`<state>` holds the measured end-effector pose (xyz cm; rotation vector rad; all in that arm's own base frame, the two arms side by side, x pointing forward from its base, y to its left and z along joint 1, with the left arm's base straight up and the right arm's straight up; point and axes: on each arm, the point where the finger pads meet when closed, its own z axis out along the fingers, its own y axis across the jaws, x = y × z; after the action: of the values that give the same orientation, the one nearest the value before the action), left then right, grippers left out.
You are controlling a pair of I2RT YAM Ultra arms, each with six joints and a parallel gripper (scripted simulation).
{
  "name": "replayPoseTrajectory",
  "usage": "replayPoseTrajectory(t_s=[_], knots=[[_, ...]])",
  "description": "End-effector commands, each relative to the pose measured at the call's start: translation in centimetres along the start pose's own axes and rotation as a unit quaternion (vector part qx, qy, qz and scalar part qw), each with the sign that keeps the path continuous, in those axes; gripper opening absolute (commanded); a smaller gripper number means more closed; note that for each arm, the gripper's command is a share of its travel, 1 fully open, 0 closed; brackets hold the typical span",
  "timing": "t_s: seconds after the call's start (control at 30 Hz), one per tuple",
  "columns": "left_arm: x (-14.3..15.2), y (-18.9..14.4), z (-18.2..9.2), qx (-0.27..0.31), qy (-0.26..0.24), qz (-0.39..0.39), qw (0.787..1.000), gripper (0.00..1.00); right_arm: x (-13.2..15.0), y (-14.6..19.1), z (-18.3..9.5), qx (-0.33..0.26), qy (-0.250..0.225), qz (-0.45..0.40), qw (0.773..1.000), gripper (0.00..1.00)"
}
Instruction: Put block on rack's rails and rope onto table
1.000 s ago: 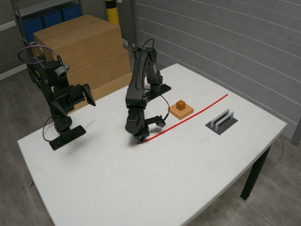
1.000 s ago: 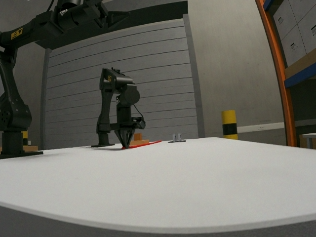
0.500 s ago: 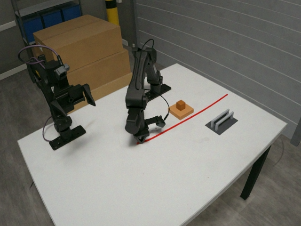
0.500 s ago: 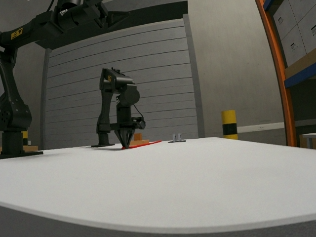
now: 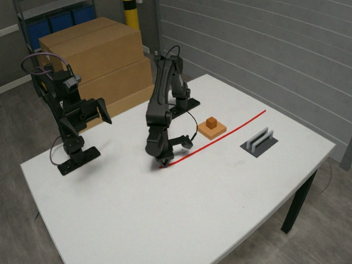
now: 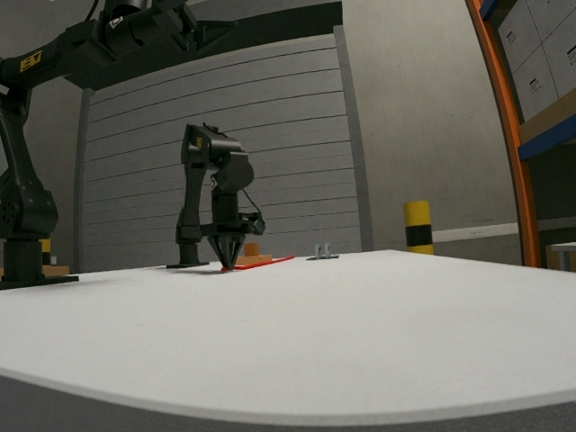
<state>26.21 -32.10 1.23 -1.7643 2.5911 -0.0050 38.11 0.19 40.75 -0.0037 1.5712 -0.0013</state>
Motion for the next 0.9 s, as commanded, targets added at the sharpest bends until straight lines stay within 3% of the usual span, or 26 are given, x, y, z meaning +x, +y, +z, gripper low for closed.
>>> replayPoseTrajectory(t_s=[0.0, 0.63, 0.87], knots=[[0.6, -0.3, -0.8, 0.011, -0.001, 0.004, 1.0, 0.09, -0.8, 0.2, -0.7, -0.006, -0.009, -0.005, 1.0, 1.0], [1.2, -1.1, -1.8, 0.02, 0.005, 0.004, 1.0, 0.09, -0.8, 0.2, -0.7, -0.006, -0.009, -0.005, 1.0, 1.0], [1.5, -0.7, -1.0, 0.011, 0.0, 0.01, 1.0, 0.09, -0.8, 0.2, -0.7, -0.006, -0.009, -0.005, 1.0, 1.0]])
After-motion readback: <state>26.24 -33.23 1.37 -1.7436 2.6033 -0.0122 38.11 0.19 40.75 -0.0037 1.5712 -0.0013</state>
